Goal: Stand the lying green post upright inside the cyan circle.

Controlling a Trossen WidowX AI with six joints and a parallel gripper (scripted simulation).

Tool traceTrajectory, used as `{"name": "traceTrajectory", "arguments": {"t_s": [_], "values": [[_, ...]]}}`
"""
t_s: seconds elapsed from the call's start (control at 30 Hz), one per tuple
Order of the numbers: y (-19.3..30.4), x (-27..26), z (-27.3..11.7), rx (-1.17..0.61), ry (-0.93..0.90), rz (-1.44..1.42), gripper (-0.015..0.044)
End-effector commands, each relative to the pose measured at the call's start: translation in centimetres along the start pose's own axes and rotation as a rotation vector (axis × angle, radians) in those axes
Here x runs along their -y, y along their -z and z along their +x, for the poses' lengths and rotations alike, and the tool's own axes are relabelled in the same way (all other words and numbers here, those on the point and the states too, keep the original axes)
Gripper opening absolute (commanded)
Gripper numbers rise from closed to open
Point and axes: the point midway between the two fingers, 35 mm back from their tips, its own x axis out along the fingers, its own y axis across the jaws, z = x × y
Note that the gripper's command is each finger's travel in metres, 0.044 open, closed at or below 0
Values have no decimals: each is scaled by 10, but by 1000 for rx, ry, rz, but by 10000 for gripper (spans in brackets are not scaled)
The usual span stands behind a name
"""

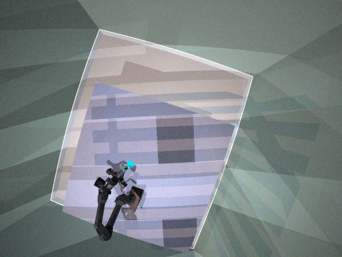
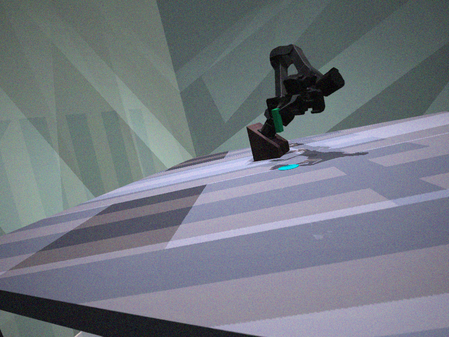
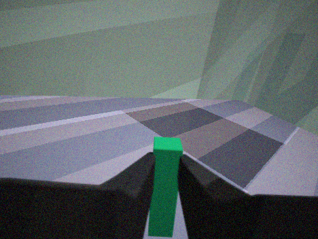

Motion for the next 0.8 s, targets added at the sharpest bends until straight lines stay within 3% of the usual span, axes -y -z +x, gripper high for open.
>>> {"name": "traceTrajectory", "arguments": {"t_s": [0.0, 0.77], "values": [[0, 2, -1, 20, -12, 30, 22], [-1, 1, -4, 53, -39, 86, 22]]}}
